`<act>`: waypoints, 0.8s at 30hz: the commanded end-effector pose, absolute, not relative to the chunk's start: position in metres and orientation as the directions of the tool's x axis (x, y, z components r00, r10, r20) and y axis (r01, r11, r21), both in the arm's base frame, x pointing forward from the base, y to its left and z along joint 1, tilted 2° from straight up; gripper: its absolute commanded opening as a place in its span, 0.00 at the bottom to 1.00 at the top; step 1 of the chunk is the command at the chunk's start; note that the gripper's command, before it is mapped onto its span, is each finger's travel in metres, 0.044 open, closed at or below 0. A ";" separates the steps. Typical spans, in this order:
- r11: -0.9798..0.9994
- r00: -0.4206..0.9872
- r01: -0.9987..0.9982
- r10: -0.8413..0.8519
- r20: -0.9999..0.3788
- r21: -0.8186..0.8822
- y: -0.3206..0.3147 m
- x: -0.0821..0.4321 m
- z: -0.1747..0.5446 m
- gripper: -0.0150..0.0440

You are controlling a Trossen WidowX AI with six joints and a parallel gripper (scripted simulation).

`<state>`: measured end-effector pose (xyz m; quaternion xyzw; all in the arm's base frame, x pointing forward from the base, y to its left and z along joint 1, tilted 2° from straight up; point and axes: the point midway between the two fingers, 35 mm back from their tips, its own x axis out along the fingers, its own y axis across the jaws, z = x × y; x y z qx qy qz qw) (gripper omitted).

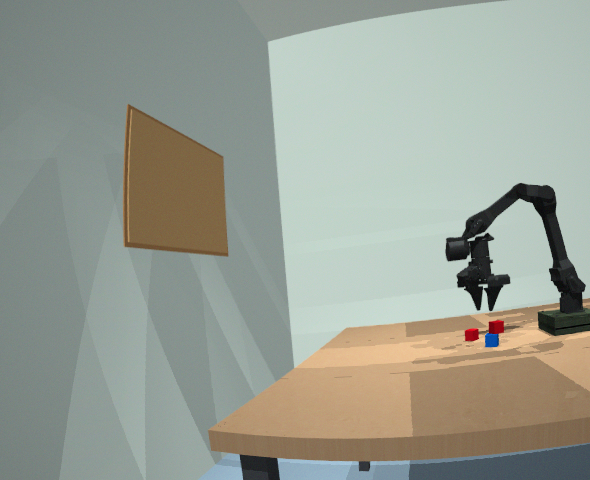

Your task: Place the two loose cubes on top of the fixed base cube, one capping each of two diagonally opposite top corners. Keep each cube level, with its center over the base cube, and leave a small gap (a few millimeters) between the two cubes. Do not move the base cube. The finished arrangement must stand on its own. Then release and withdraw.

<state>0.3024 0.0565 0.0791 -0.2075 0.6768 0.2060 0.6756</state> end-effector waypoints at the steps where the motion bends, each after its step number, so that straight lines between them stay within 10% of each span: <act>1: 0.742 0.001 -0.670 -0.004 -1.000 -0.004 0.026 0.321 0.091 0.70; 24: 0.589 0.002 -0.808 -0.006 -1.000 -0.006 -0.024 0.339 0.051 0.70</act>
